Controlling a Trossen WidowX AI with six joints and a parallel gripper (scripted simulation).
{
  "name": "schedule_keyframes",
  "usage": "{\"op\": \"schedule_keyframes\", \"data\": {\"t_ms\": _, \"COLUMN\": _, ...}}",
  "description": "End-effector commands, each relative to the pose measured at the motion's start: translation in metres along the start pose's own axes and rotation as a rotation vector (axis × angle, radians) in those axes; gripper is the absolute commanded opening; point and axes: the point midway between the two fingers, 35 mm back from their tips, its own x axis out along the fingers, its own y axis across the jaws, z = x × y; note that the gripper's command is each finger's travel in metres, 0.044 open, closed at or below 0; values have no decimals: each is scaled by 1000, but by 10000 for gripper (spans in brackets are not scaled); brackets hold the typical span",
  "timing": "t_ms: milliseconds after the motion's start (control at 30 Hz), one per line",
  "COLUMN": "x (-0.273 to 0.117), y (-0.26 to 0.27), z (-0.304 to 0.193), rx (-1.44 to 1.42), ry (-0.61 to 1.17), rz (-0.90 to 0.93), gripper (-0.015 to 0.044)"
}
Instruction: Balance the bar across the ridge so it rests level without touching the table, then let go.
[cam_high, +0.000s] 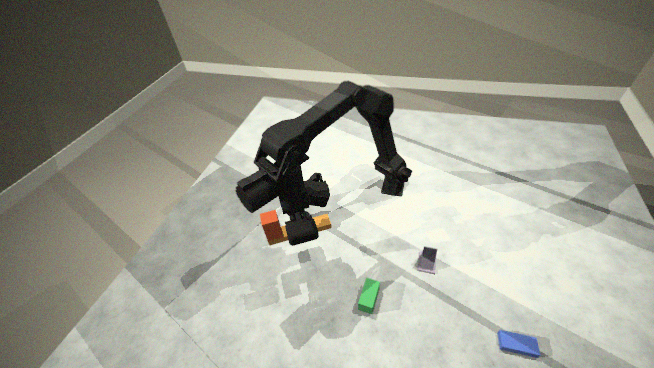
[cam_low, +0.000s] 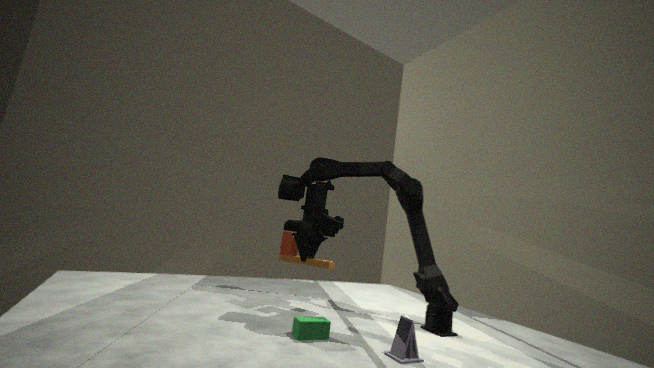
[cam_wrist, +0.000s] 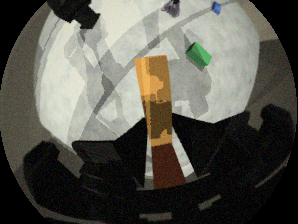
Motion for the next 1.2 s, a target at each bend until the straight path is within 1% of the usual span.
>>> {"op": "schedule_keyframes", "data": {"t_ms": 0, "x": -1, "y": -9, "z": 9, "rx": -31, "ry": 1, "rz": 3, "gripper": 0}}
{"op": "schedule_keyframes", "data": {"t_ms": 600, "x": -4, "y": -58, "z": 61, "rx": -216, "ry": -3, "rz": -1, "gripper": 0}}
{"op": "schedule_keyframes", "data": {"t_ms": 1167, "x": -6, "y": -92, "z": 120, "rx": -398, "ry": -7, "rz": -5, "gripper": 0}}
